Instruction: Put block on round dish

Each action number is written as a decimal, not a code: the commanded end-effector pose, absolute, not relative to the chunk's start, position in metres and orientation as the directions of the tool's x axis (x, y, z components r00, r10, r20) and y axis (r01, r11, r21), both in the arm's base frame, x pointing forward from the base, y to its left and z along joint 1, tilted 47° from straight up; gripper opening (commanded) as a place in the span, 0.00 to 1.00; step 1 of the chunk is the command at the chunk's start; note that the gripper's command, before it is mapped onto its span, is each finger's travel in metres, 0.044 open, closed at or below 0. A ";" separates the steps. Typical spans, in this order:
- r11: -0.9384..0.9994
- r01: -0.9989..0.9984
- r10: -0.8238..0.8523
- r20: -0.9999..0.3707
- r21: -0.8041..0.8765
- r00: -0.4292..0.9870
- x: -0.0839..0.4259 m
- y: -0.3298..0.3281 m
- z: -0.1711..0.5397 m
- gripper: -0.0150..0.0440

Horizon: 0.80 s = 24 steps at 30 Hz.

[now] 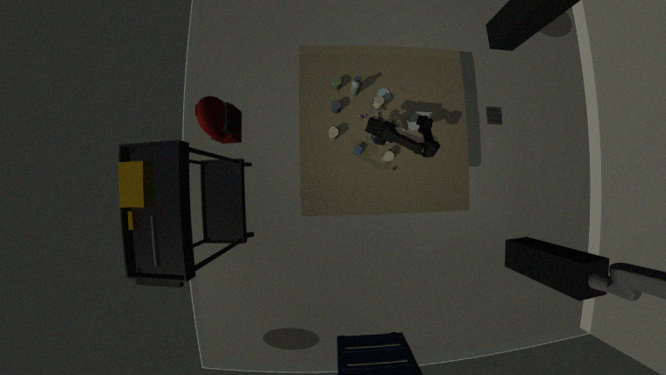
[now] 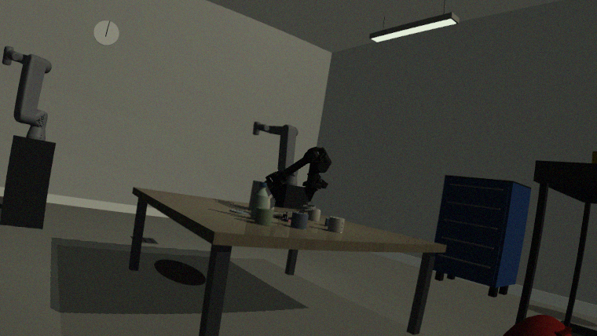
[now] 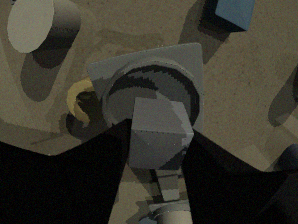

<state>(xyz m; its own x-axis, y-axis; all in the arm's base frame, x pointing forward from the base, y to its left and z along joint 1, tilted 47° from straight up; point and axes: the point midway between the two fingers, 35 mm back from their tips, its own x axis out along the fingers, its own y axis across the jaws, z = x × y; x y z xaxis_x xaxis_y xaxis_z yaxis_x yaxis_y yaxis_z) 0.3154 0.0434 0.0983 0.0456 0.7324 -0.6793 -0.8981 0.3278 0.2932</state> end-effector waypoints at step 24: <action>0.360 -0.888 0.711 -0.700 0.284 0.065 0.319 -0.058 0.077 0.25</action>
